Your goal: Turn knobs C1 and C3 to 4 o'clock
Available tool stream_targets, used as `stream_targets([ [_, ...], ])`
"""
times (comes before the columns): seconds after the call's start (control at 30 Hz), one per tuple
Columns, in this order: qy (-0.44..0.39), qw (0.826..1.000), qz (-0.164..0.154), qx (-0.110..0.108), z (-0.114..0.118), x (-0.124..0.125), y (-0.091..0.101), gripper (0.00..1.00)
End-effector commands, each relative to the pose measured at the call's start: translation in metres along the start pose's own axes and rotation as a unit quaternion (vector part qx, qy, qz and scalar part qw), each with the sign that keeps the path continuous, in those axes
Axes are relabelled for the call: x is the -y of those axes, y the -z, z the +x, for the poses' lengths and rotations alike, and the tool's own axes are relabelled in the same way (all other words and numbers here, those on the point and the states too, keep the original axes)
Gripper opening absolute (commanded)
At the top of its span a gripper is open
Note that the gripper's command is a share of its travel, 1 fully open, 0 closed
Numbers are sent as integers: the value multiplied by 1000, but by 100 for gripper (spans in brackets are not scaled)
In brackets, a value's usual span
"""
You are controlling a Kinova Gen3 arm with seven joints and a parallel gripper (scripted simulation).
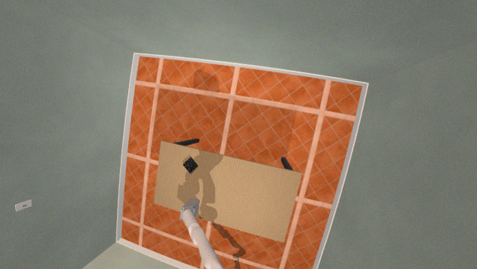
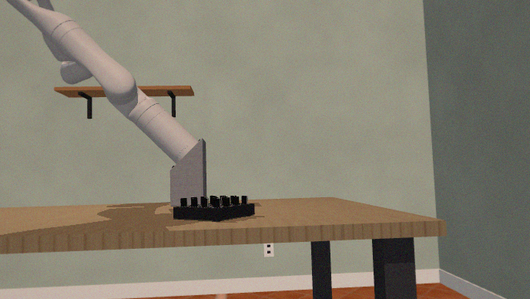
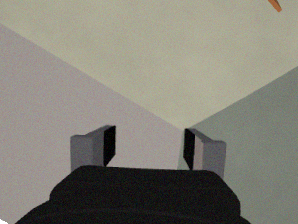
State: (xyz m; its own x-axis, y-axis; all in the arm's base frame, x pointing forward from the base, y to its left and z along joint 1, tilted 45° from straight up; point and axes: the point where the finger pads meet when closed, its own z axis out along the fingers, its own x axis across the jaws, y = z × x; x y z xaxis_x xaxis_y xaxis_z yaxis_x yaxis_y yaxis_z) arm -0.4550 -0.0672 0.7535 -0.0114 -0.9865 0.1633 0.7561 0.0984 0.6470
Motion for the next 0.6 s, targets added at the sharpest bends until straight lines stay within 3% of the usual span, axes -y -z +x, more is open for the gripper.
stream_targets([
  [0.0, 0, 1000, 0, 1, -1, 0, 0, 100],
  [0.57, 0, 1000, -1, 3, -3, -1, -1, 100],
])
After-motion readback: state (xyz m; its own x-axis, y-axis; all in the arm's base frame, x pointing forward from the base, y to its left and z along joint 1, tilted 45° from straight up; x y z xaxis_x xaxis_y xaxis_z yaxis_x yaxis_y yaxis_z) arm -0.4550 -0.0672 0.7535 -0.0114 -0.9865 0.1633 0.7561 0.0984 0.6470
